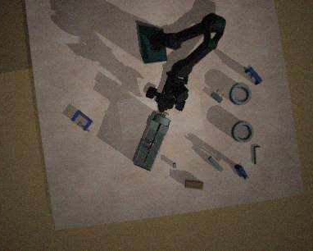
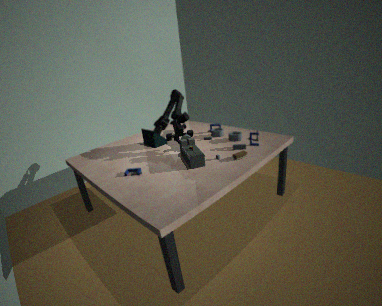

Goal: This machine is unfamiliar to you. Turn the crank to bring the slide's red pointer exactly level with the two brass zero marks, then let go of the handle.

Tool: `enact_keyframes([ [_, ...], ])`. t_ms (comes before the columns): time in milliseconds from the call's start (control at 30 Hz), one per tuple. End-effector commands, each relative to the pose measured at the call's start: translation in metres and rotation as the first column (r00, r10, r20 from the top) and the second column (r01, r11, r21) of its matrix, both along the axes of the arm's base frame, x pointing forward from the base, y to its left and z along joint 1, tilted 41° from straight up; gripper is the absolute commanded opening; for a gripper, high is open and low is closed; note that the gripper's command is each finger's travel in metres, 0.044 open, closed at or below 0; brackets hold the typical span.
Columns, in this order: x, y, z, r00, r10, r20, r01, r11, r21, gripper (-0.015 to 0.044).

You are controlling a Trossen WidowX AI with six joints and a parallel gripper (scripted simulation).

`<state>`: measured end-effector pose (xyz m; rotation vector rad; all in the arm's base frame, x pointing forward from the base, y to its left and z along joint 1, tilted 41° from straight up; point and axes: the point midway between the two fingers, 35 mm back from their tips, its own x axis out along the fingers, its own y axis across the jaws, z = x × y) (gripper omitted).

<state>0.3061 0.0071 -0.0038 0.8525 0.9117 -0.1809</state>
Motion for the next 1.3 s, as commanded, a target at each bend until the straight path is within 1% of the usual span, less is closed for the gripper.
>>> enact_keyframes([
  [0,0.0007,0.0016,-0.0002,1.000,0.004,0.000,-0.004,1.000,0.004,0.0000],
  [833,0.0002,0.0005,-0.0001,1.000,0.002,0.000,-0.002,1.000,0.000,0.0000],
  [1267,0.0002,0.0005,-0.0001,1.000,0.002,0.000,-0.002,1.000,0.000,0.0341],
])
